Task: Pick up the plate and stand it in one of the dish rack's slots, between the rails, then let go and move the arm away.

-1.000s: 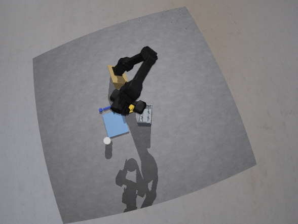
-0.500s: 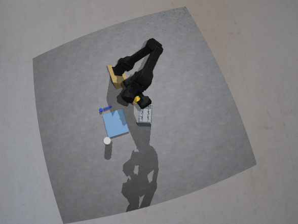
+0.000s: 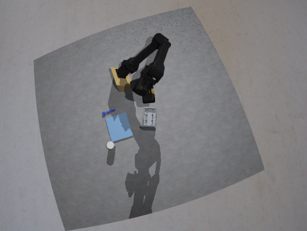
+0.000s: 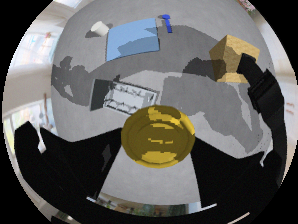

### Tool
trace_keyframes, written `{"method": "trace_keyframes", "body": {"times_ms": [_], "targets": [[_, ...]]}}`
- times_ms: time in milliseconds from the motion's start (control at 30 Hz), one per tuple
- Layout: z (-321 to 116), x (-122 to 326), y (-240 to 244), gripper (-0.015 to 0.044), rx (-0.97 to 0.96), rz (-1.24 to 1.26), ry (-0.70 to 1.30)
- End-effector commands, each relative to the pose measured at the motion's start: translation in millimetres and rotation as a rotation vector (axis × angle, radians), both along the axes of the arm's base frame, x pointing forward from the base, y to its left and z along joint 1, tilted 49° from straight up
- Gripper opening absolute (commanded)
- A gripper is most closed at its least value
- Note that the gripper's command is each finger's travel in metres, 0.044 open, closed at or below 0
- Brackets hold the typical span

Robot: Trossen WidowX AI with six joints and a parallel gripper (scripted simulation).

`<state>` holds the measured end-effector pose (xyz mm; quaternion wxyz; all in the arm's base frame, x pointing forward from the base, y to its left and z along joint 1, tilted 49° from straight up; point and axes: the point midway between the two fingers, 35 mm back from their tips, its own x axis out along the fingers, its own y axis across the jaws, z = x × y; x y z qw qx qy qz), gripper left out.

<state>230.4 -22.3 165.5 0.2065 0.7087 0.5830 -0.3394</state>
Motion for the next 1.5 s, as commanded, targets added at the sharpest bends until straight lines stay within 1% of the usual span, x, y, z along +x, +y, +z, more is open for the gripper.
{"method": "trace_keyframes", "body": {"times_ms": [0, 267, 867, 1467], "targets": [[4, -10, 10, 0.0, 0.013, -0.085, 0.075], [2, -11, 12, 0.0, 0.0, -0.077, 0.078], [-52, -25, 29, 0.0, -0.372, 0.209, 0.023], [-87, -22, 36, 0.0, -0.735, 0.409, -0.133]]}}
